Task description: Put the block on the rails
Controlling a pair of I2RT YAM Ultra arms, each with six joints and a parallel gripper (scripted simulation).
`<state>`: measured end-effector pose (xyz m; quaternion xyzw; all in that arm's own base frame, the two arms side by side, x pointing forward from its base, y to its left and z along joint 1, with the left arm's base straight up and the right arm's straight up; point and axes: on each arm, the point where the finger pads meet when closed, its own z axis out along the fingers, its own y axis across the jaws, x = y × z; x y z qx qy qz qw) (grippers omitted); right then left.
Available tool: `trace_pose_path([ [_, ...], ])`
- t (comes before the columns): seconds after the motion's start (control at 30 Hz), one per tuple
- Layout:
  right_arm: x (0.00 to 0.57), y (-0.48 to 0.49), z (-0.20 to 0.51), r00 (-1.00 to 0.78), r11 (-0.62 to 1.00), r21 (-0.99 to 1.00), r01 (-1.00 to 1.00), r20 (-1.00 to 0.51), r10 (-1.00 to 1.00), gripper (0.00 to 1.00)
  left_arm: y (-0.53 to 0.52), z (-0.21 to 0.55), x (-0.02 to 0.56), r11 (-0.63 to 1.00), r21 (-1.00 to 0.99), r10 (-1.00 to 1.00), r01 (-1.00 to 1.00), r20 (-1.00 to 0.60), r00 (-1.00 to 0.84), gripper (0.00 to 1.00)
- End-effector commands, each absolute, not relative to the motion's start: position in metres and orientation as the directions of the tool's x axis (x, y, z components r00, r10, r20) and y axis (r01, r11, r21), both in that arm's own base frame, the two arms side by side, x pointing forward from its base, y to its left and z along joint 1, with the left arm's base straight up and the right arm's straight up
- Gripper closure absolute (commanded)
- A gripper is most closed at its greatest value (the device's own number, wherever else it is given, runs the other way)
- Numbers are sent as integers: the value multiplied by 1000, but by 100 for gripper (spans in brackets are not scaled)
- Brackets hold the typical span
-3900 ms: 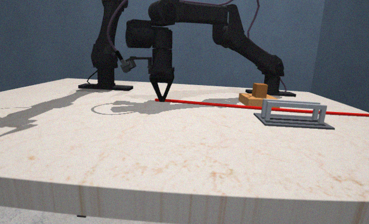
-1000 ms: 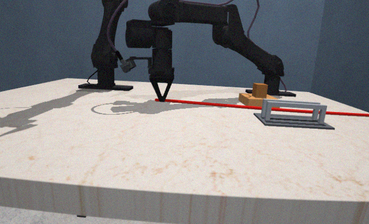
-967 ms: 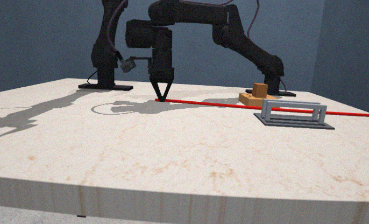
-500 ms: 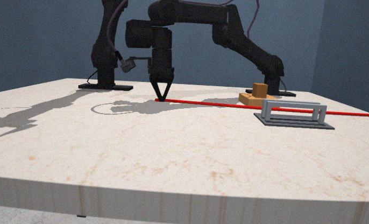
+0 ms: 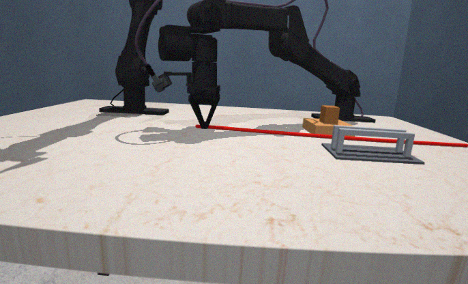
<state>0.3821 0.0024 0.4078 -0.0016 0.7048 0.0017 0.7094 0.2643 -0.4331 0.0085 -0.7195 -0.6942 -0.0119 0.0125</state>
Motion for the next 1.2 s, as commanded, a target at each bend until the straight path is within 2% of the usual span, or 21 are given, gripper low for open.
trace_pose_path([
  [0.0, 371, -6, 446, 90, 1000, -8, 22, -996, -10, 0, -440, -4, 244, -62, -54, 997, 997, 41, 64, 91],
  [1.17, 371, -6, 446, 90, 1000, -8, 22, -996, -10, 0, -443, -5, 244, -49, -51, 998, 998, 35, 50, 91],
])
